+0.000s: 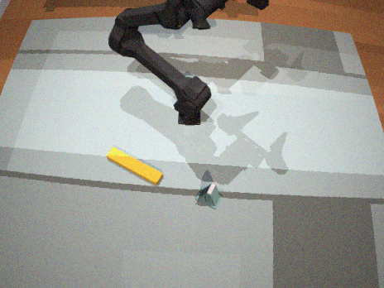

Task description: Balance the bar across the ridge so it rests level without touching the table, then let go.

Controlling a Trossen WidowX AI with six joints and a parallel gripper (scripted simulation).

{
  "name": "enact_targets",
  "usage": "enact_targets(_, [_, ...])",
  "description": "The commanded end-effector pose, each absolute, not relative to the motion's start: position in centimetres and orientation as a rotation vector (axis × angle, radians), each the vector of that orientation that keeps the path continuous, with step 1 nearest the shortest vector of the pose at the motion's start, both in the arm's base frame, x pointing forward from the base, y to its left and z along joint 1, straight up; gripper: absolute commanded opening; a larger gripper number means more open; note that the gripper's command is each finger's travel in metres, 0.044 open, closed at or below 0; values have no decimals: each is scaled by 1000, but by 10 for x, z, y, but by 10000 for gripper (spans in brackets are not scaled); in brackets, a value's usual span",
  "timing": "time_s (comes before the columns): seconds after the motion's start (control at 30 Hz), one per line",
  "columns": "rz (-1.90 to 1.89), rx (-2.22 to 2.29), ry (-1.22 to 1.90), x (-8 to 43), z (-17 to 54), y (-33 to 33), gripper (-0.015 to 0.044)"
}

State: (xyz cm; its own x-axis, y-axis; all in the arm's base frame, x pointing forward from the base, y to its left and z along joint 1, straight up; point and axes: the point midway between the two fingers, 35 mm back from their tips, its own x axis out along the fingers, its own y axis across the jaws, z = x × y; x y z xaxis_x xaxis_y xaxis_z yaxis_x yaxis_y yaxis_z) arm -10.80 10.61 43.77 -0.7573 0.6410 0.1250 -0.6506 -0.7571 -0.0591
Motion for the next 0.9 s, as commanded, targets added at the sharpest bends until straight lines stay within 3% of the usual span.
enact_targets(0.0, [2426, 127, -129, -107, 438, 107, 374])
enact_targets(0.1, [2360, 133, -134, -96, 438, 120, 315])
enact_targets(0.87, [1684, 19, -111, 53, 411, 201, 315])
